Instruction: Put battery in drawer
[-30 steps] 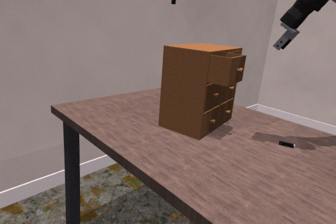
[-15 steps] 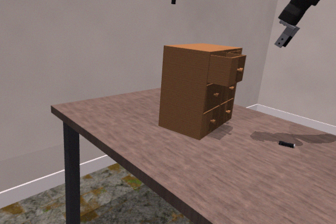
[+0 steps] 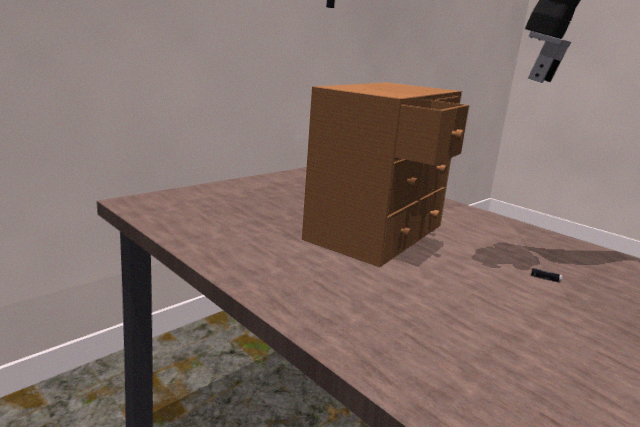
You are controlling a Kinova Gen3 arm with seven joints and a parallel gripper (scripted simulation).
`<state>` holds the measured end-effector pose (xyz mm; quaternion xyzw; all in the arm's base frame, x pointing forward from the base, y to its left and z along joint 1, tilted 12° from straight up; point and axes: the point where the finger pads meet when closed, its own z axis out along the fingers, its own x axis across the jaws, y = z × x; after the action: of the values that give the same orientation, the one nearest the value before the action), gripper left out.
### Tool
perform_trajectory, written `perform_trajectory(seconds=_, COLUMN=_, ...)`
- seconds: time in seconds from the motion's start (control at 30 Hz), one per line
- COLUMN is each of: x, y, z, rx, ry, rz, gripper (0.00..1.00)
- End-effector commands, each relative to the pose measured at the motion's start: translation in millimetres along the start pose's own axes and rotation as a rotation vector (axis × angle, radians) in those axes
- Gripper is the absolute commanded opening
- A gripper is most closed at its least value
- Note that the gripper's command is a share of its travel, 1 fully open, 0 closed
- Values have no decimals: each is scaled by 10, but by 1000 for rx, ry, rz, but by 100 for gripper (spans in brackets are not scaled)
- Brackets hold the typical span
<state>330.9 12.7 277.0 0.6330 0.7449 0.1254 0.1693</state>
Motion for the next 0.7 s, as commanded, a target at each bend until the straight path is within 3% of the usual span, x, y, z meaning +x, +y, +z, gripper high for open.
perform_trajectory(seconds=0.0, x=44, y=74, z=-17, rx=15, ry=-7, rz=-12, gripper=100)
perform_trajectory(seconds=0.4, x=44, y=93, z=-99, rx=143, ry=-8, rz=-11, gripper=100)
perform_trajectory(seconds=0.67, x=44, y=100, z=-126, rx=185, ry=-8, rz=-11, gripper=100)
